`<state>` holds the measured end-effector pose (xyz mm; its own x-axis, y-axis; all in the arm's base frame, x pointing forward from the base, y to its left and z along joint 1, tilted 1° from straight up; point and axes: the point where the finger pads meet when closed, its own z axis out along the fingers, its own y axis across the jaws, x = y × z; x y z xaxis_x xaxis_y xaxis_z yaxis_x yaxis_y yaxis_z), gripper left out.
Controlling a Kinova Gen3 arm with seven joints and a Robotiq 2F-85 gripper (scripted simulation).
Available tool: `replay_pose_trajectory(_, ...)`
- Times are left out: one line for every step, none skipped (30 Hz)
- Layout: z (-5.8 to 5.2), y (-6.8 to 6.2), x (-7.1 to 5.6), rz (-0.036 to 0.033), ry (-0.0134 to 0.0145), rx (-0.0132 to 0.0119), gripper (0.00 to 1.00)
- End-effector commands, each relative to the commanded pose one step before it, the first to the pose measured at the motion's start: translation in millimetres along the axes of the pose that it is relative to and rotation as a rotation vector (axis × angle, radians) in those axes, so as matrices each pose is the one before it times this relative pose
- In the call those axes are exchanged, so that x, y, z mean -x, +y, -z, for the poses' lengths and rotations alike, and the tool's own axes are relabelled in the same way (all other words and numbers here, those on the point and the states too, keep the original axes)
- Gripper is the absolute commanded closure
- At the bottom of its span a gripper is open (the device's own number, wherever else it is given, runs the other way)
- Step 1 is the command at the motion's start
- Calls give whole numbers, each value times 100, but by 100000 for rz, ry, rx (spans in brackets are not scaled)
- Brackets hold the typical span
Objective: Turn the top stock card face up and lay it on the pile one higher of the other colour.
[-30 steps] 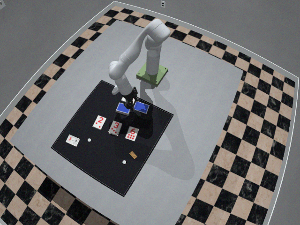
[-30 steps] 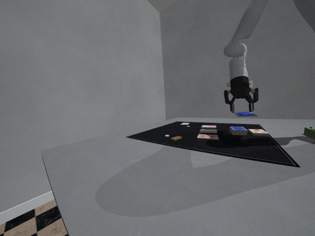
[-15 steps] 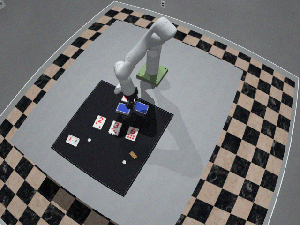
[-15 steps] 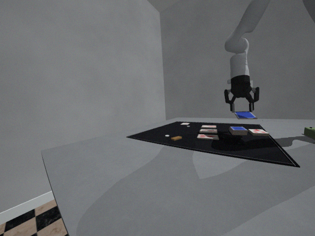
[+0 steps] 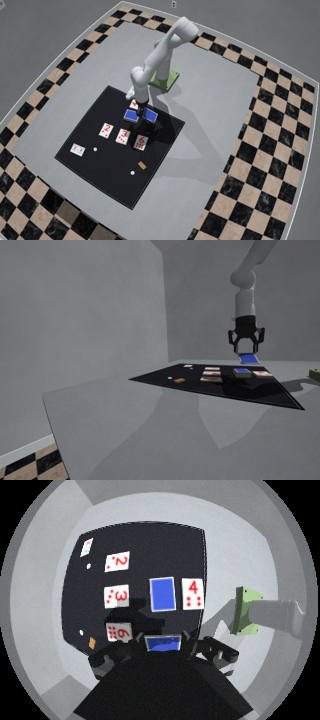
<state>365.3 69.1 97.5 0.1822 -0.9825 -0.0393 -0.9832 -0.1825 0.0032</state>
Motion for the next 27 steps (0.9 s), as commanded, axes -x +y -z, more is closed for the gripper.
replay_pose_trajectory(-54, -9, 1015, 2587, 2164, 232, 29)
replay_pose_trajectory(4, -3, 28, 1, 1590, 5, 29)
replay_pose_trajectory(14, -10, 29, 6, 1611, -46, 29)
replay_pose_trajectory(16, -12, 30, 7, 1637, -54, 29)
replay_pose_trajectory(-24, 14, 27, -11, 1696, 129, 29)
replay_pose_trajectory(-11, 7, 29, -6, 1722, 74, 29)
replay_pose_trajectory(1, -1, 30, -1, 1745, 18, 29)
replay_pose_trajectory(14, -9, 31, 3, 1766, -40, 29)
replay_pose_trajectory(18, -12, 32, 5, 1793, -59, 29)
replay_pose_trajectory(-25, 13, 31, -5, 1868, 132, 29)
replay_pose_trajectory(-10, 5, 32, -2, 1892, 69, 29)
replay_pose_trajectory(5, -3, 33, -1, 1914, 5, 29)
replay_pose_trajectory(20, -12, 33, 0, 1933, -60, 29)
replay_pose_trajectory(-3, 0, 35, 1, 1989, 39, 29)
replay_pose_trajectory(-18, 8, 36, 2, 2042, 102, 29)
replay_pose_trajectory(0, 0, 0, 0, 0, 0, 29)
replay_pose_trajectory(0, 0, 0, 0, 0, 0, 29)
replay_pose_trajectory(-1, 0, 35, -1, 2063, 34, 29)
replay_pose_trajectory(15, -8, 35, -5, 2082, -36, 29)
replay_pose_trajectory(9, -6, 36, -2, 2119, -12, 29)
replay_pose_trajectory(-19, 8, 39, 8, 2183, 112, 29)
replay_pose_trajectory(-3, 1, 38, 0, 2202, 42, 29)
replay_pose_trajectory(13, -7, 36, -9, 2217, -28, 29)
replay_pose_trajectory(7, -4, 38, -4, 2252, 0, 29)
replay_pose_trajectory(-16, 6, 42, 12, 2306, 102, 29)
replay_pose_trajectory(-1, -1, 40, -1, 2320, 34, 29)
replay_pose_trajectory(15, -7, 37, -15, 2331, -34, 29)
